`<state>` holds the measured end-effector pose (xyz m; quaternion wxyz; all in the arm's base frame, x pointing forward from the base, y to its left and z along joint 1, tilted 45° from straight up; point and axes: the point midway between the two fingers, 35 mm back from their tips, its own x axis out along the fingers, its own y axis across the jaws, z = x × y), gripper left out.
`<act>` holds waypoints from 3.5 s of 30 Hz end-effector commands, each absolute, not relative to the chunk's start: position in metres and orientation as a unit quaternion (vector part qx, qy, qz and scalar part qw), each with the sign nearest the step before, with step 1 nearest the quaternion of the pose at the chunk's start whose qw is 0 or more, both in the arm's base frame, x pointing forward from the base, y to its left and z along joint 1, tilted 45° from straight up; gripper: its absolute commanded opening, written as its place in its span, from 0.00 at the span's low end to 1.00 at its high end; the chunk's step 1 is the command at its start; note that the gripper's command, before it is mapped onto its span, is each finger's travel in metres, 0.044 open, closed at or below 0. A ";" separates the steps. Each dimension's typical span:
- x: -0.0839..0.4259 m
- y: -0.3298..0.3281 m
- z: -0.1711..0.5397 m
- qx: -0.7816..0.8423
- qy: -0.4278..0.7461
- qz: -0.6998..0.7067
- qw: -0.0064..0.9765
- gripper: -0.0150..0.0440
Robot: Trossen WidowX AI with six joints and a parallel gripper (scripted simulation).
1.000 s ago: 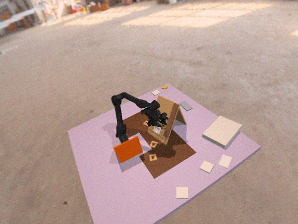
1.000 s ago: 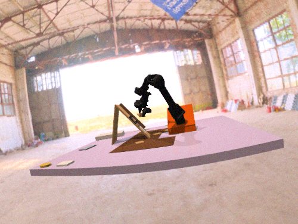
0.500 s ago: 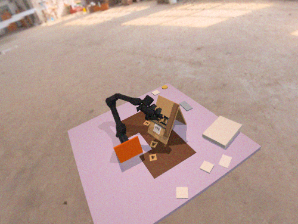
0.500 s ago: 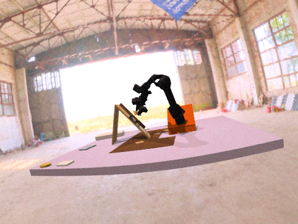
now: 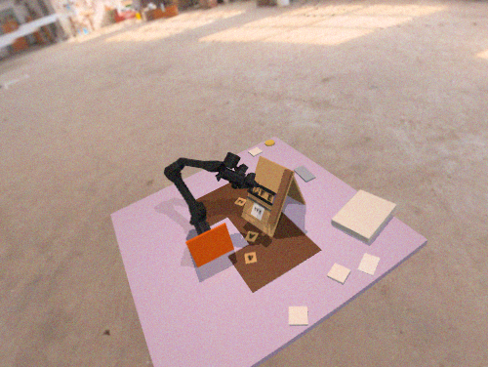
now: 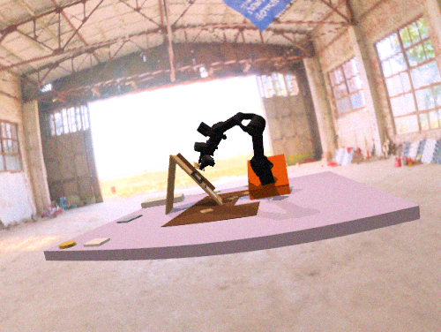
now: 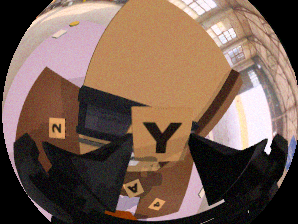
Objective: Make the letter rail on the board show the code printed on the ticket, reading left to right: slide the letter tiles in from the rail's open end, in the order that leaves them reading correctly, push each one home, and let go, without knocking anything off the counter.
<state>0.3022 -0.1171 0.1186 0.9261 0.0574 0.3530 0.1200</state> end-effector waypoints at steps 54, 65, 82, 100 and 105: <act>0.271 0.032 0.201 0.333 0.215 0.194 0.897 0.25; 0.282 0.042 0.197 0.335 0.212 0.195 0.897 0.25; 0.282 0.037 0.194 0.335 0.212 0.195 0.897 0.25; 0.284 0.031 0.187 0.335 0.212 0.195 0.897 0.25; 0.285 0.030 0.185 0.335 0.212 0.195 0.897 0.25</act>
